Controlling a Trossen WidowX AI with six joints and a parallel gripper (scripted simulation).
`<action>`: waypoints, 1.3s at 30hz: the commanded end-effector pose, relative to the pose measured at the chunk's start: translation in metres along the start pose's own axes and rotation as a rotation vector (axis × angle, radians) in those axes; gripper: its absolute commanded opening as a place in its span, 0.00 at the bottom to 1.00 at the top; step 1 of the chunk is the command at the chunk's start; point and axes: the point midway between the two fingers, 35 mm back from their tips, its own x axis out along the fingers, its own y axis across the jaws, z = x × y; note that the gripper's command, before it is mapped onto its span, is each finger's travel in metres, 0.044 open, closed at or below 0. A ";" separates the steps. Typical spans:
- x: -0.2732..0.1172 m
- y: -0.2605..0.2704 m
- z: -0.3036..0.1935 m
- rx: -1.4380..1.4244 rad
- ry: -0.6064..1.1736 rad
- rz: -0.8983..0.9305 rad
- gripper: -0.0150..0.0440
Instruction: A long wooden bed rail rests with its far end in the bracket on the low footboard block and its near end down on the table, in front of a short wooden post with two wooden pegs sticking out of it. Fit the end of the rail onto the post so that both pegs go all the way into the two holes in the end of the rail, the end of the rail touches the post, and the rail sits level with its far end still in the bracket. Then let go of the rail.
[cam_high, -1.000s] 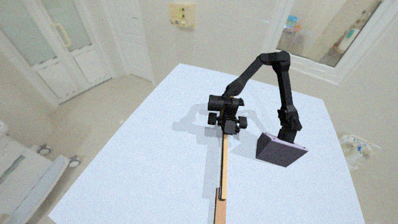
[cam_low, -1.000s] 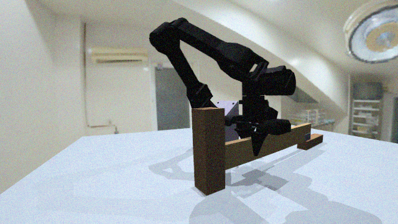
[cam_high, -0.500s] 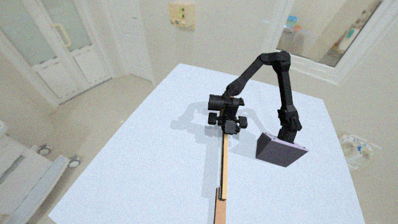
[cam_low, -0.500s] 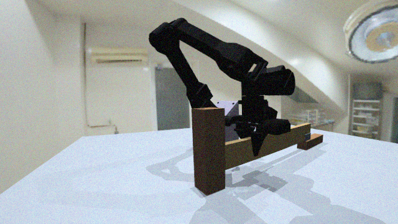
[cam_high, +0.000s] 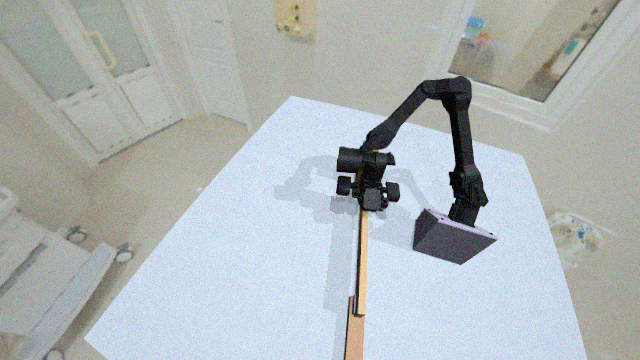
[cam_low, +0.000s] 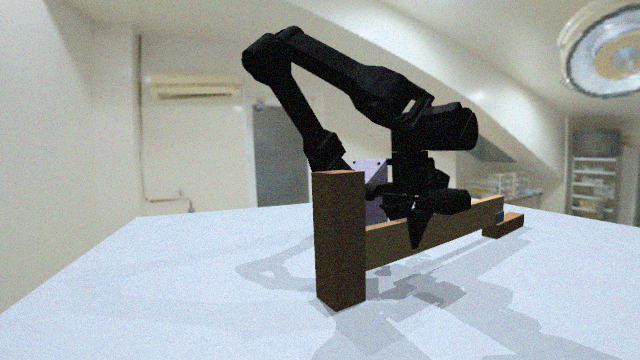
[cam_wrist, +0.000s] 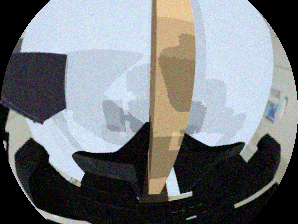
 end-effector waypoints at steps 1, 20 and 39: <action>0.002 0.000 -0.004 0.003 0.012 0.003 0.25; 0.000 0.001 -0.006 0.003 0.012 0.003 0.25; -0.001 0.000 -0.011 0.003 0.012 0.003 0.25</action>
